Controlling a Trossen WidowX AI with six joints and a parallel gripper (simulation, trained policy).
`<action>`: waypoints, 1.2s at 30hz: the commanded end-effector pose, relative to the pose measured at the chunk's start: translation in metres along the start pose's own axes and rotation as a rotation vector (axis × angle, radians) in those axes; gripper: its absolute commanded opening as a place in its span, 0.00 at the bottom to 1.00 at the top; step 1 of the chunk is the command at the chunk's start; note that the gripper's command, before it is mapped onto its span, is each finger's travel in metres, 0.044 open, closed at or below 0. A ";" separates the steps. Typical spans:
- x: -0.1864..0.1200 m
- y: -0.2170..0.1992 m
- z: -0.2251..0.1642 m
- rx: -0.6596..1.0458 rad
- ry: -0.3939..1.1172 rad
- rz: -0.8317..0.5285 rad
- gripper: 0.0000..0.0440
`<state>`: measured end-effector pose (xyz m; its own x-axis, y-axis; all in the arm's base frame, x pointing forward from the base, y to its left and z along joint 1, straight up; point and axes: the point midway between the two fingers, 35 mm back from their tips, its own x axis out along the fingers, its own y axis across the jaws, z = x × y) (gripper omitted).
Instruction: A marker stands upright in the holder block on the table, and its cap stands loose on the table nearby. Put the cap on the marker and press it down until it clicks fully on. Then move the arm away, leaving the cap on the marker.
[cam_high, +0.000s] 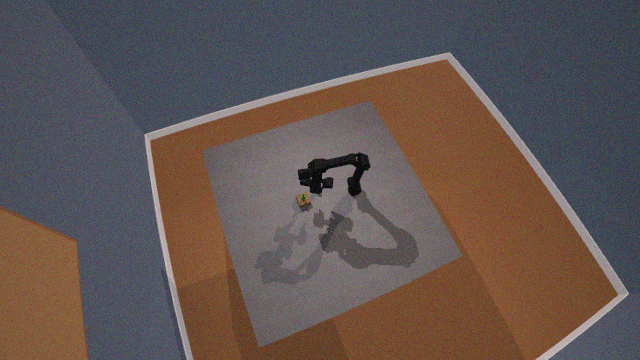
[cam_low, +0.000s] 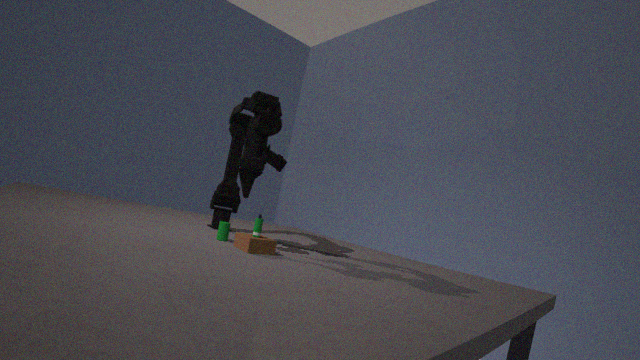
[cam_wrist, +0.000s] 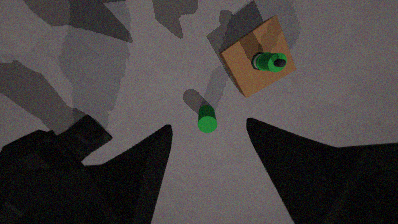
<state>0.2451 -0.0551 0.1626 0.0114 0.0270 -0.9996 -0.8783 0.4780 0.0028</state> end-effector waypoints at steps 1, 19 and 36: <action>0.007 -0.003 -0.007 0.006 0.016 0.021 0.73; 0.038 -0.006 -0.029 0.020 0.038 0.126 0.70; 0.078 -0.002 -0.036 -0.034 0.024 0.193 0.64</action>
<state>0.2319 -0.0871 0.0925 -0.1586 0.0815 -0.9840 -0.8738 0.4524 0.1783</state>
